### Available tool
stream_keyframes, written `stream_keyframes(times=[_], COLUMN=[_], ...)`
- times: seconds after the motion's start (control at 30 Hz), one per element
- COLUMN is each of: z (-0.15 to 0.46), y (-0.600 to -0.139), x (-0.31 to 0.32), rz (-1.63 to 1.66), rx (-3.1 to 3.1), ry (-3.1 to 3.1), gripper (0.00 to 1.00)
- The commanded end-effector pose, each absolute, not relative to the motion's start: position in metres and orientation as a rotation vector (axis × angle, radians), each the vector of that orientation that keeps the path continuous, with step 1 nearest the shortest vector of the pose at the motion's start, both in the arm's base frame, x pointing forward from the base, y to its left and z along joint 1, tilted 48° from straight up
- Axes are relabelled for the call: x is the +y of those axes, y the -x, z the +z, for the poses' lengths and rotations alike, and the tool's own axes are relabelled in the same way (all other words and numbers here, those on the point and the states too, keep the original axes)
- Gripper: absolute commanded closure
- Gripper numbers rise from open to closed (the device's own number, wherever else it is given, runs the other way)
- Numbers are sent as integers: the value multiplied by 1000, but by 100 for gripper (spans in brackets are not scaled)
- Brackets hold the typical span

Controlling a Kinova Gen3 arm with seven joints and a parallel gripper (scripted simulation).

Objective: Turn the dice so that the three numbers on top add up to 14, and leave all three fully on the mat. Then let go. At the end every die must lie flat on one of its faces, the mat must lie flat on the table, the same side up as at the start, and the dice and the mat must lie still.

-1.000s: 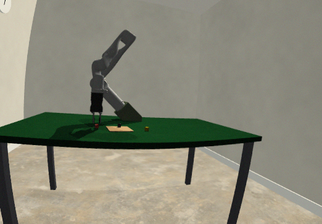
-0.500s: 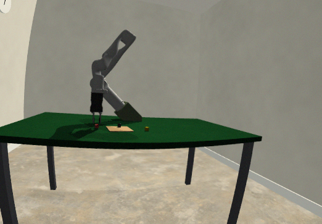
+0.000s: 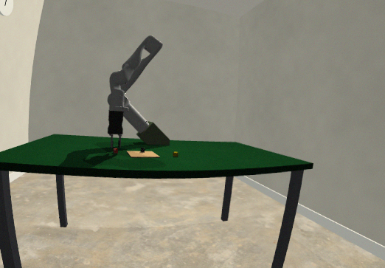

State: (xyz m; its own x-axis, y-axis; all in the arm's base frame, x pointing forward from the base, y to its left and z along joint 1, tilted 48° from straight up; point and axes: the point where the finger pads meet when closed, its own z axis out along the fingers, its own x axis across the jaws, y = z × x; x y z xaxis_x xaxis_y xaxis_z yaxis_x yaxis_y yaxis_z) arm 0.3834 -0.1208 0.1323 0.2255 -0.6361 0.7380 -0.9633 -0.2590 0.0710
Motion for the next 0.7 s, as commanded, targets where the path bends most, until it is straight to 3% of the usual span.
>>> stream_keyframes(times=[0.0,0.67], z=[132,120], y=[-384,-386], x=[-120,-133], rz=[812,812], rx=[-1466,-1466], ry=[-1978,-1978], gripper=[30,30])
